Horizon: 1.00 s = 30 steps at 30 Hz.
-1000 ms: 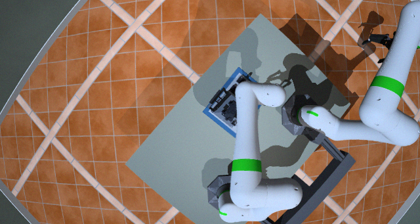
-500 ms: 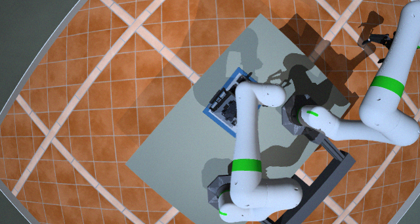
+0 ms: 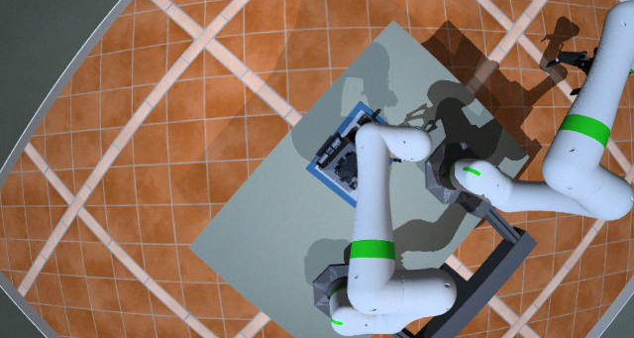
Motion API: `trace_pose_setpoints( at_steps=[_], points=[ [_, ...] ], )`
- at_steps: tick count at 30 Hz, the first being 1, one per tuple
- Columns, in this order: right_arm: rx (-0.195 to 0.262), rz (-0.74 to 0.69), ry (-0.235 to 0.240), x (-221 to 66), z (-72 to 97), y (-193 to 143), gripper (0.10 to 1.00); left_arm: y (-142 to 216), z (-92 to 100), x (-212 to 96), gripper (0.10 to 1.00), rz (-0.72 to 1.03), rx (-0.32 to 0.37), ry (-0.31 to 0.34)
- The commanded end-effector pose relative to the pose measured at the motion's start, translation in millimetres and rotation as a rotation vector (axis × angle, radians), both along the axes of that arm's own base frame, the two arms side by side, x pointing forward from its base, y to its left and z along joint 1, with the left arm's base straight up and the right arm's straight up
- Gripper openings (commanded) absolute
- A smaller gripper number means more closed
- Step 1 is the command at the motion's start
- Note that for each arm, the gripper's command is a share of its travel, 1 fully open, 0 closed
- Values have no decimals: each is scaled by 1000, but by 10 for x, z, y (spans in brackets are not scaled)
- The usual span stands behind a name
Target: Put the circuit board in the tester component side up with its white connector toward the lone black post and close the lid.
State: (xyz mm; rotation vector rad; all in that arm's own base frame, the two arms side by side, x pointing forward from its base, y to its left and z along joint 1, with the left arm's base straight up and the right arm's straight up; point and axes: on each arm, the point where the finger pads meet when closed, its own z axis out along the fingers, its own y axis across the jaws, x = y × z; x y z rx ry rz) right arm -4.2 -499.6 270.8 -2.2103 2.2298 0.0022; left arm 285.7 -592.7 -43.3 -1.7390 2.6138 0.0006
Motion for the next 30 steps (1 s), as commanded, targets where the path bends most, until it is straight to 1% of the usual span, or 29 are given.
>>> trace_pose_setpoints(
  at_steps=[1,11,13,28,30],
  points=[
    [-2,0,0,-3,12,-4,1000,-9,15,4,510,-75,-3,1],
    [-2,0,0,-3,12,-4,1000,-9,15,4,510,-280,-3,1],
    [-2,0,0,-3,12,-4,1000,-9,15,4,510,-280,-3,1],
    [-2,0,0,-3,12,-4,1000,-9,15,4,510,-636,-3,0],
    [-2,0,0,-3,12,-4,1000,-9,15,4,510,-636,-3,0]
  ],
)
